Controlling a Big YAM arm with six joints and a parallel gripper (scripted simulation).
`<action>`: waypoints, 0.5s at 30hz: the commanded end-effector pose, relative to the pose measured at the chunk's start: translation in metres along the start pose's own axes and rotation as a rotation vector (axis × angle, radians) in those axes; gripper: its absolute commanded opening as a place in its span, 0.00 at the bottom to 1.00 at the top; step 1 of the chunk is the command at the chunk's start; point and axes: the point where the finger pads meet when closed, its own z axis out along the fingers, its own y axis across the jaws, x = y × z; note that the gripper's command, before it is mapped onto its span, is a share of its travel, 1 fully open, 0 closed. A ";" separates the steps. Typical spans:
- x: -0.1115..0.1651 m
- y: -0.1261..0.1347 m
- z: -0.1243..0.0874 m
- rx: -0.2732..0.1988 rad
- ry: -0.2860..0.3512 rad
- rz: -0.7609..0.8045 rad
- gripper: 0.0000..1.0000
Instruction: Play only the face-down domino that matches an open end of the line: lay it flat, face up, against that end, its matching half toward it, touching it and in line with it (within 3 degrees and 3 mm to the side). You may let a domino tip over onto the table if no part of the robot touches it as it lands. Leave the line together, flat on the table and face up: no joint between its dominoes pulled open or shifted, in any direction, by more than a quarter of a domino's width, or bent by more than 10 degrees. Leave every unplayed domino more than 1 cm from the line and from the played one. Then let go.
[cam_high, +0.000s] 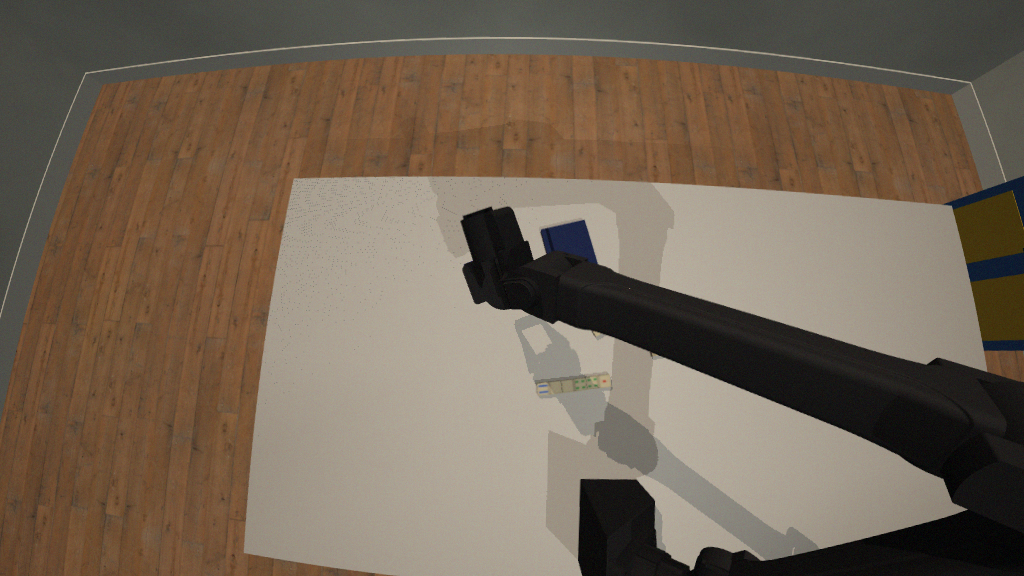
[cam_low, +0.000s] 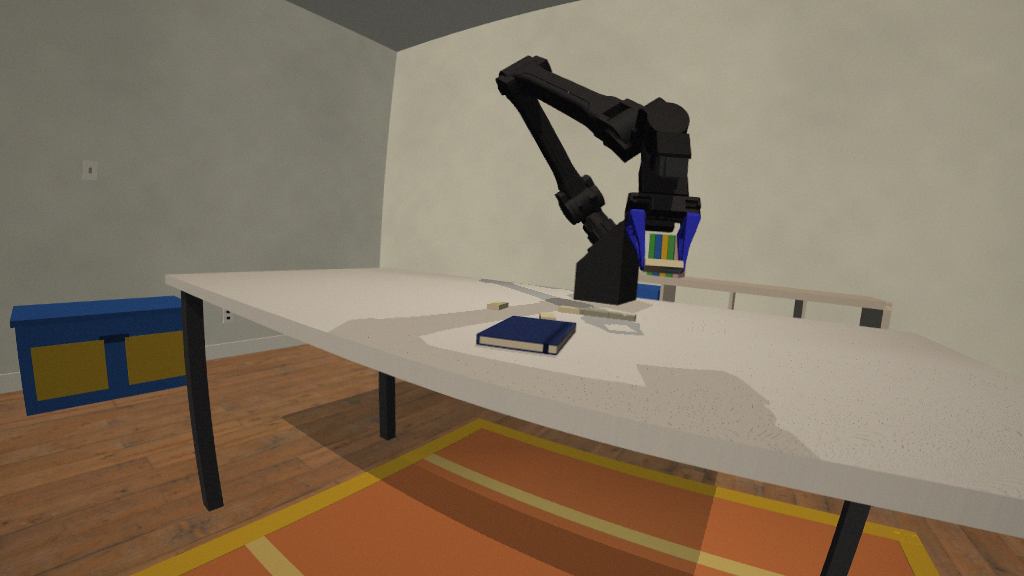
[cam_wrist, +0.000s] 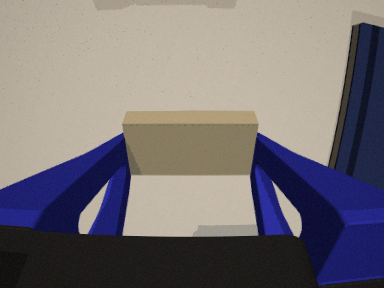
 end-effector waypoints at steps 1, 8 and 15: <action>-0.015 -0.001 -0.016 -0.009 -0.165 -0.031 0.49; -0.022 0.001 -0.024 -0.015 -0.327 -0.044 0.49; -0.010 0.001 -0.015 -0.023 -0.382 -0.024 0.49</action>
